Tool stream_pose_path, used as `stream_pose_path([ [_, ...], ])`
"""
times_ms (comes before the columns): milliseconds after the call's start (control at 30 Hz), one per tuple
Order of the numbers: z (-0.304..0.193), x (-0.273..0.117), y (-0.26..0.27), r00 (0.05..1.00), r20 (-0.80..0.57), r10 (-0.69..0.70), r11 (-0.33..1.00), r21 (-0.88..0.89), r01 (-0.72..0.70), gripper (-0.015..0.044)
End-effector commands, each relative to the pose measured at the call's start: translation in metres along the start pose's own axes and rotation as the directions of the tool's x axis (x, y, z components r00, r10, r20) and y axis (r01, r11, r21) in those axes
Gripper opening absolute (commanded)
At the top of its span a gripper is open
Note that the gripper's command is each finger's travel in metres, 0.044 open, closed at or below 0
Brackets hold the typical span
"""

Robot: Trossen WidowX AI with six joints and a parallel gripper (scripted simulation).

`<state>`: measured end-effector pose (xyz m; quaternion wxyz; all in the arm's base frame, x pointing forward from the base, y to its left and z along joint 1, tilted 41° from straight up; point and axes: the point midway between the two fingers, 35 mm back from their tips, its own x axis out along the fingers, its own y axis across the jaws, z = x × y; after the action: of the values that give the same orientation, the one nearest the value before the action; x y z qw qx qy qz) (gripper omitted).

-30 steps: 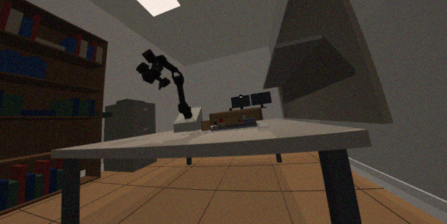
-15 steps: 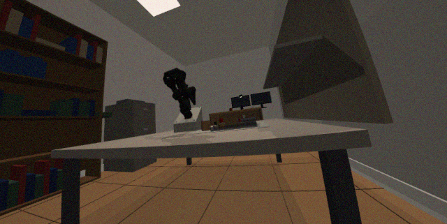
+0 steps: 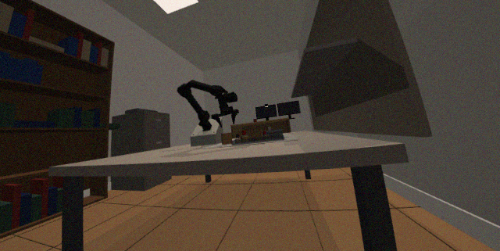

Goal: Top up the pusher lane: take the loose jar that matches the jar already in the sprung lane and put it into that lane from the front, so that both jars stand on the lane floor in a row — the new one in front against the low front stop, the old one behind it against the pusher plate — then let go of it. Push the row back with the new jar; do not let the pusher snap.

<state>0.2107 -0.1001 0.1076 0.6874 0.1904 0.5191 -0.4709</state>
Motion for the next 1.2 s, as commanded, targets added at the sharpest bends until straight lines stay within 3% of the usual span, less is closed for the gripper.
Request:
stream_pose_path([
  [0, -0.043, 0.016, 0.004, 0.994, 0.043, -0.102, 0.916, -0.387, 0.11, 0.044],
  [100, -0.072, 0.026, -0.001, 0.98, 0.117, -0.162, 0.74, -0.642, 0.199, 0.044],
  [200, -0.084, 0.03, -0.006, 0.969, 0.166, -0.183, 0.623, -0.743, 0.245, 0.044],
  [433, -0.086, 0.03, -0.008, 0.969, 0.166, -0.183, 0.623, -0.743, 0.245, 0.044],
  [600, -0.08, 0.062, -0.014, 0.969, 0.167, -0.184, 0.623, -0.743, 0.246, 0.044],
  [1167, -0.077, 0.084, -0.019, 0.969, 0.167, -0.184, 0.623, -0.743, 0.246, 0.044],
])
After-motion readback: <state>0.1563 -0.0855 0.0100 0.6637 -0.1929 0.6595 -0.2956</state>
